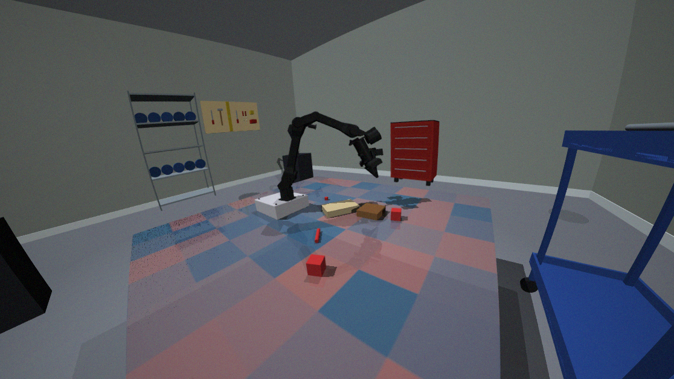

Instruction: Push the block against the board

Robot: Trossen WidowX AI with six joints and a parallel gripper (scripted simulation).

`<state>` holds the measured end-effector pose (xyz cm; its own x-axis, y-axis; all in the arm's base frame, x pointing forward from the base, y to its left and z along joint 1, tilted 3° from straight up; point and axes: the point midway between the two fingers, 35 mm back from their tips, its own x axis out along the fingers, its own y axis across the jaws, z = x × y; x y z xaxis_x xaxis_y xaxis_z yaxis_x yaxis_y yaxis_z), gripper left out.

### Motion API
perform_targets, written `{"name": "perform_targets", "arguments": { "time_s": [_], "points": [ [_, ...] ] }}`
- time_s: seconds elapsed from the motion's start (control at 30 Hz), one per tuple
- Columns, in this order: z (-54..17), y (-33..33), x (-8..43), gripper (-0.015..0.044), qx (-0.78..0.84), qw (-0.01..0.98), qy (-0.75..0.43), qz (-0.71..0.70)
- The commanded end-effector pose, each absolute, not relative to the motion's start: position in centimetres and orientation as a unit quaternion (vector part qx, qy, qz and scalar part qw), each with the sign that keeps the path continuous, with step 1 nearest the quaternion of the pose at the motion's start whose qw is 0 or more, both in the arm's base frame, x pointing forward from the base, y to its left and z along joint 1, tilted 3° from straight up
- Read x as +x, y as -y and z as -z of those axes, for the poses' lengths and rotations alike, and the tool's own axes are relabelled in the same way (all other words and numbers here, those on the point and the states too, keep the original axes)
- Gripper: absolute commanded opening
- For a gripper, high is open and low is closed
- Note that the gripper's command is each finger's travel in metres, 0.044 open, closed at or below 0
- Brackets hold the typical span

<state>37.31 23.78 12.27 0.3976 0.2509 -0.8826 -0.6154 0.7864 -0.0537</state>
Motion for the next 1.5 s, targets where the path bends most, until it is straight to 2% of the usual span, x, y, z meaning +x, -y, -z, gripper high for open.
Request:
{"name": "perform_targets", "arguments": {
  "time_s": [0.0,0.4,0.6,0.8,1.47],
  "points": [
    [-9.7,-22.6,36.1,0.0,-0.218,0.779,-0.52,-0.276],
    [-4.4,-18.4,31.6,0.0,-0.289,0.65,-0.624,-0.322],
    [-3.8,-18.4,31.6,0.0,-0.29,0.648,-0.625,-0.323],
    [1.0,-18.7,31.6,0.0,-0.29,0.648,-0.625,-0.323],
    [1.2,-17.6,30.8,0.0,-0.29,0.648,-0.626,-0.323]
  ]
}}
